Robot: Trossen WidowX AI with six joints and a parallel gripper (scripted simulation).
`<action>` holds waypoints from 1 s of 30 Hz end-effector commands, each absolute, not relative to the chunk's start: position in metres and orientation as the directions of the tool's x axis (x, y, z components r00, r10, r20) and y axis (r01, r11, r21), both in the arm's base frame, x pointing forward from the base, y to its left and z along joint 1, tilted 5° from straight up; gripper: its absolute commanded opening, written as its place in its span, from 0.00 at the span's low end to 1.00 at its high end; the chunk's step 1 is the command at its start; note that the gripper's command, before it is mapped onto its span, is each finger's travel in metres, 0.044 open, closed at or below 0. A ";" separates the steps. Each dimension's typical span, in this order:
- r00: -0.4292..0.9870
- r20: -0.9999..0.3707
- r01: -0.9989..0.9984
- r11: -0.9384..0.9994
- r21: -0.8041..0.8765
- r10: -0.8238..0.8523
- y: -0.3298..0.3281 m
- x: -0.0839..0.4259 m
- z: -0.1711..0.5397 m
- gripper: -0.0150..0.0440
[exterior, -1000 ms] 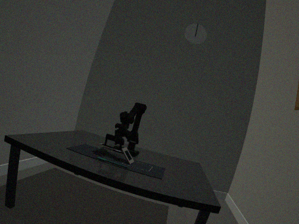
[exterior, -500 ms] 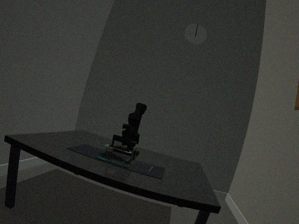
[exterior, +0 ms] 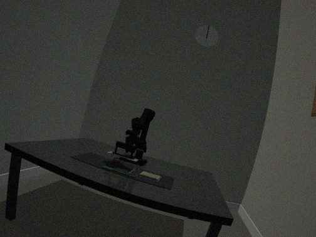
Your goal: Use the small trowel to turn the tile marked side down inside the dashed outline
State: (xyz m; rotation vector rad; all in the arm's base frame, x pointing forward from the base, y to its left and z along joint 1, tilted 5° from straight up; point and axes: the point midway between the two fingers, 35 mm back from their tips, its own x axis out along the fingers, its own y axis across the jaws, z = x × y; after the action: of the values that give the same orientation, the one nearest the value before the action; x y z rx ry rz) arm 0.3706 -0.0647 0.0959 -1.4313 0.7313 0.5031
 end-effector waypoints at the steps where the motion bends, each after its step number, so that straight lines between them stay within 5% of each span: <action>1: 0.717 -0.686 -0.681 0.090 -0.727 -0.121 -0.087 0.372 0.119 0.25; 30: 0.718 -0.685 -0.680 0.090 -0.728 -0.122 -0.096 0.370 0.124 0.25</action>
State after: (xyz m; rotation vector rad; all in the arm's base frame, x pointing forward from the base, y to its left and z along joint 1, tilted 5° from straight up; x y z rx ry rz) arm 0.3677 -0.0960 0.1190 -1.4373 0.7191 0.4771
